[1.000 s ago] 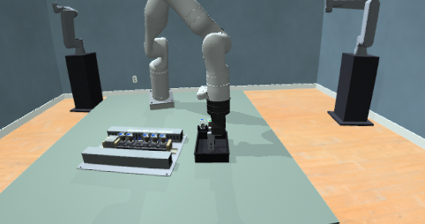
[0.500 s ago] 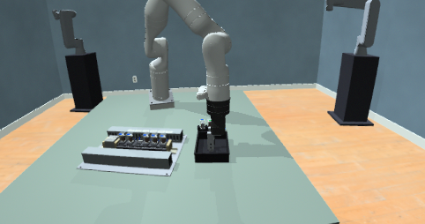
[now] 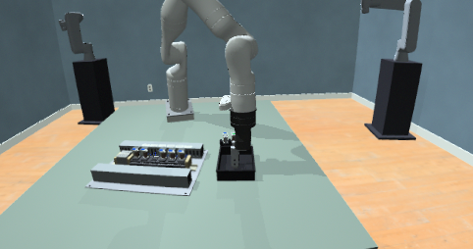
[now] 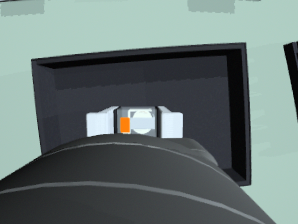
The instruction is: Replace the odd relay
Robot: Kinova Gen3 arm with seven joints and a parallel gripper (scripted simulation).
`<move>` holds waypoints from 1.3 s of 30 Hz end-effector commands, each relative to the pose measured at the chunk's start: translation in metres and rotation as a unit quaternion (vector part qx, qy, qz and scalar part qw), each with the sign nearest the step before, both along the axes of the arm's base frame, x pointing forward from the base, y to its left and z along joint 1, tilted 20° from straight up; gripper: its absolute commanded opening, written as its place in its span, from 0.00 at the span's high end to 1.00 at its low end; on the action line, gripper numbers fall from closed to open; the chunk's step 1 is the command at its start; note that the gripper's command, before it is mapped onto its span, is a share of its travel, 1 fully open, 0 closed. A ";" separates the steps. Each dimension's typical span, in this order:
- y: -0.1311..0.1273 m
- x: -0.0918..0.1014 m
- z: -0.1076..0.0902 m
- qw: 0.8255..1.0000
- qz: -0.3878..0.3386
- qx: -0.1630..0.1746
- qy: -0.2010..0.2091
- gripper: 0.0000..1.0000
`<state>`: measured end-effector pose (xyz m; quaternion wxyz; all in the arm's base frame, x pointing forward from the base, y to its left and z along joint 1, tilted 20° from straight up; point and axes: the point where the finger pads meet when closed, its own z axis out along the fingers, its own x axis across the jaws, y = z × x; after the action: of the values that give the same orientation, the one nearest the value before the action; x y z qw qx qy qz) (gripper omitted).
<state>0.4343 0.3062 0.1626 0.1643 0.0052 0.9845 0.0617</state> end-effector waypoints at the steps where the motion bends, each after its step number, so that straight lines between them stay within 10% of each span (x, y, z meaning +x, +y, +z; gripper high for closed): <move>1: 0.001 0.000 0.001 1.000 0.000 0.001 -0.001 1.00; 4: 0.001 0.001 0.002 1.000 0.000 0.001 -0.001 1.00; 5: 0.001 0.000 0.001 1.000 0.000 0.001 -0.001 0.00; 39: 0.001 0.000 0.001 1.000 0.000 0.001 -0.001 0.00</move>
<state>0.4345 0.3064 0.1630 0.1644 0.0052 0.9844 0.0618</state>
